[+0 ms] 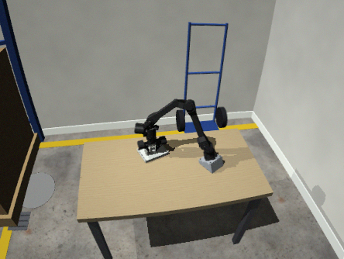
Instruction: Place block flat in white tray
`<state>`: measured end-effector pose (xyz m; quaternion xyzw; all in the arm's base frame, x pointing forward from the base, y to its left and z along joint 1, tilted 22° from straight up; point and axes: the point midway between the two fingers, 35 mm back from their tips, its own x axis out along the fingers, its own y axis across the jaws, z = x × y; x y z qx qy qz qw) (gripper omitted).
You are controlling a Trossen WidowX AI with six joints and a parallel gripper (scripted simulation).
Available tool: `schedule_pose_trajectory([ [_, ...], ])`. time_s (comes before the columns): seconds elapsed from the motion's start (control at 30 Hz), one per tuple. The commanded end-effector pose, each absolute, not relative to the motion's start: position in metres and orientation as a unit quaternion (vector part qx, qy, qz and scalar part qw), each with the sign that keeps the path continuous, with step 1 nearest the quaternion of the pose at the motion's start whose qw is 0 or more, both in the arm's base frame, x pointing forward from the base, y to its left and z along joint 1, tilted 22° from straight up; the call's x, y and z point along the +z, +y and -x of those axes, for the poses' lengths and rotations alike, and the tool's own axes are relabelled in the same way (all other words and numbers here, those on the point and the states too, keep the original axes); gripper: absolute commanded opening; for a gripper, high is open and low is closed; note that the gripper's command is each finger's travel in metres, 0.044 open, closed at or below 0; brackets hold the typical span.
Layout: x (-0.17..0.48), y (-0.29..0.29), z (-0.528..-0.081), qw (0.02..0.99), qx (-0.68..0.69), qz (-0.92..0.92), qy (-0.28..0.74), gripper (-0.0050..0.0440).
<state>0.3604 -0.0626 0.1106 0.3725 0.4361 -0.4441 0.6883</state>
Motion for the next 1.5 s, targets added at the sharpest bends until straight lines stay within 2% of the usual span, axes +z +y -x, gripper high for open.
schedule_pose_trajectory([
  [0.0, 0.118, -0.062, -0.362, 0.693, -0.438, -0.378, 0.429, 0.0233],
  [0.93, 0.164, -0.048, -0.35, 0.693, -0.438, -0.378, 0.429, 0.0233],
  [1.47, 0.169, -0.046, -0.349, 0.693, -0.438, -0.378, 0.429, 0.0233],
])
